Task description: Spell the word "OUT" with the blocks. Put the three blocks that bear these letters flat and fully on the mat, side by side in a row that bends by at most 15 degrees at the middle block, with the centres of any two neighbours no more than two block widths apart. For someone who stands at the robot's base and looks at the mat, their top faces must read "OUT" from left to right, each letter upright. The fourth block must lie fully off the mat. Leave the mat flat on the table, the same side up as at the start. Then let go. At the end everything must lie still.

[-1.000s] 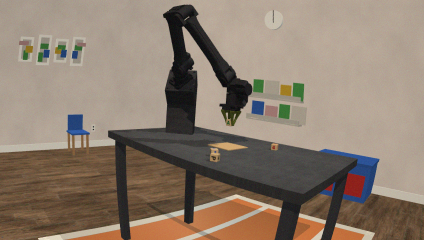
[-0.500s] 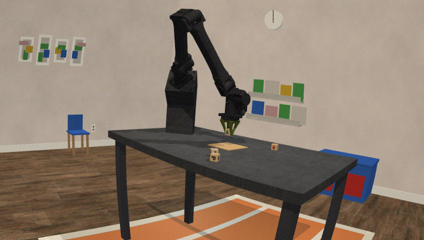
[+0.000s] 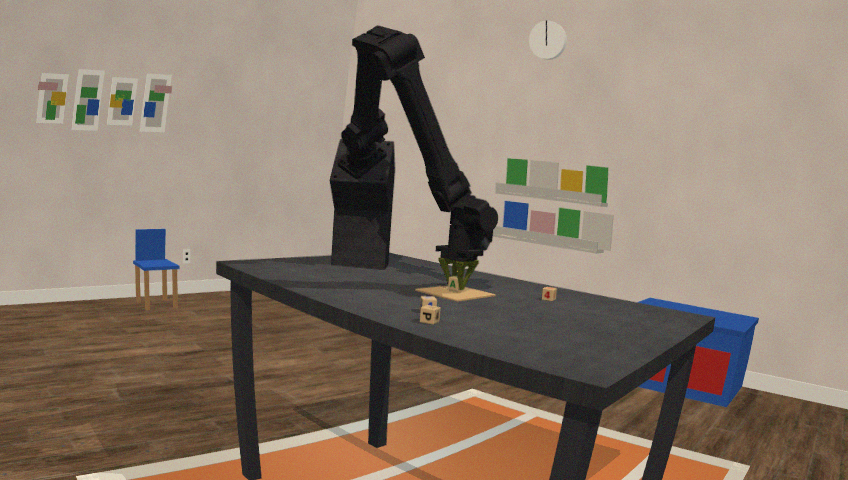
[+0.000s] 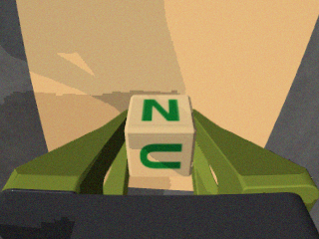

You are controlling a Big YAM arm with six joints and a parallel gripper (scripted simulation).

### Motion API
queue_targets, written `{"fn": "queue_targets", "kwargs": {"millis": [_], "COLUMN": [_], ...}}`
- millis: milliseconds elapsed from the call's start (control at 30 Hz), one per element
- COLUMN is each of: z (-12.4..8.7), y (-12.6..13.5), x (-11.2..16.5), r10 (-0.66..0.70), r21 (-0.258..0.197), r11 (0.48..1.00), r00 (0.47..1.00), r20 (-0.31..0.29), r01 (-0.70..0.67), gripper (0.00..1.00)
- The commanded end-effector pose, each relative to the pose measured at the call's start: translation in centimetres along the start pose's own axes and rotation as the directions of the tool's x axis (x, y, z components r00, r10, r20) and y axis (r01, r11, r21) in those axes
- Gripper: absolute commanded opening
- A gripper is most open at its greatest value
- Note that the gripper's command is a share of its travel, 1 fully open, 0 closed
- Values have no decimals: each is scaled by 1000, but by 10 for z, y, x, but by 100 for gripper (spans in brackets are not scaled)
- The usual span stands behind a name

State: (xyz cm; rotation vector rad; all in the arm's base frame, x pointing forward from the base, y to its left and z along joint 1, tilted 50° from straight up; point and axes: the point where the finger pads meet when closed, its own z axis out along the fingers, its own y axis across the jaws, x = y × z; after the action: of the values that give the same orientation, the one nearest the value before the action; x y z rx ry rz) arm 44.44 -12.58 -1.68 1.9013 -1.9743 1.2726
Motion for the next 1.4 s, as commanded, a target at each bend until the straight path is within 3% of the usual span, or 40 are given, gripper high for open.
{"fn": "queue_targets", "kwargs": {"millis": [0, 1367], "z": [6, 1], "y": [4, -5], "x": [0, -6], "r10": [-20, -32], "r21": [-3, 15], "r11": [1000, 999], "r00": [1000, 999], "r20": [-1, 5], "r01": [20, 32], "gripper": [25, 25]}}
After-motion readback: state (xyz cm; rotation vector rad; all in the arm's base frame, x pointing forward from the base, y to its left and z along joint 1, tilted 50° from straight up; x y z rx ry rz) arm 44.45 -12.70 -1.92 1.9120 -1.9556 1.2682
